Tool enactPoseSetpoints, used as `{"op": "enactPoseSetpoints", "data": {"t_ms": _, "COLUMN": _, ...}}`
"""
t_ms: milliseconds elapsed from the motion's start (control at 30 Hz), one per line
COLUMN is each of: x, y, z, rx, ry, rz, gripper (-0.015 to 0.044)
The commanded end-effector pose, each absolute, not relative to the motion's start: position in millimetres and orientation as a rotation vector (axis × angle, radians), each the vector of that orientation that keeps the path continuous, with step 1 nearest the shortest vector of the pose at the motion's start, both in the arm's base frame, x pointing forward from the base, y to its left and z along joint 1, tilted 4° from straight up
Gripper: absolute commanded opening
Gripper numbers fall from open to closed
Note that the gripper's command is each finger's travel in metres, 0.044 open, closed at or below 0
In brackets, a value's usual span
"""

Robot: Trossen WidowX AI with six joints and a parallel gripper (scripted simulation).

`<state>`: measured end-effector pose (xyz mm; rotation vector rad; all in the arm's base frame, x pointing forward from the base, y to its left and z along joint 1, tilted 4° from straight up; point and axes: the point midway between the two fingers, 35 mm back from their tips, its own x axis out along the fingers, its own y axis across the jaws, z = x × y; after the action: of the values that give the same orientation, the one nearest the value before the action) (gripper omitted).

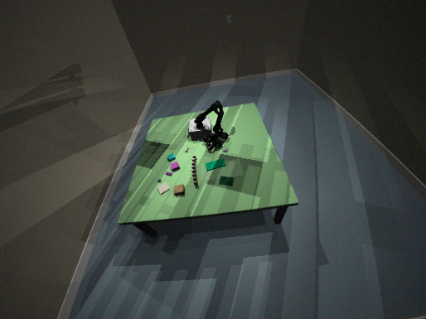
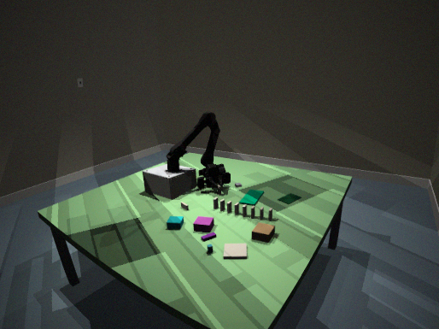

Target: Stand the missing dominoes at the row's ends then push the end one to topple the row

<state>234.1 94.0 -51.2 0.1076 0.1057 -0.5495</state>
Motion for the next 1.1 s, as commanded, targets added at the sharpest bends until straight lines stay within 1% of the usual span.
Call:
{"op": "enactPoseSetpoints", "data": {"t_ms": 0, "x": 234.2, "y": 93.7, "z": -51.1, "rx": 0.104, "ry": 0.105, "rz": -0.549, "gripper": 0.0209}}
{"op": "enactPoseSetpoints", "data": {"t_ms": 300, "x": 234.3, "y": 93.8, "z": -49.6, "rx": 0.104, "ry": 0.105, "rz": -0.549, "gripper": 0.0440}}
{"op": "enactPoseSetpoints", "data": {"t_ms": 533, "x": 234.0, "y": 90.4, "z": -2.9, "rx": 0.108, "ry": 0.105, "rz": -0.549, "gripper": 0.0440}}
{"op": "enactPoseSetpoints", "data": {"t_ms": 733, "x": 236.6, "y": 89.7, "z": -3.8, "rx": 0.076, "ry": 0.145, "rz": -0.558, "gripper": 0.0440}}
{"op": "enactPoseSetpoints", "data": {"t_ms": 900, "x": 255.8, "y": 87.3, "z": -19.2, "rx": -0.189, "ry": 0.517, "rz": -0.553, "gripper": 0.0440}}
{"op": "enactPoseSetpoints", "data": {"t_ms": 1067, "x": 268.4, "y": 85.2, "z": -25.7, "rx": -0.424, "ry": 0.914, "rz": -0.391, "gripper": 0.0440}}
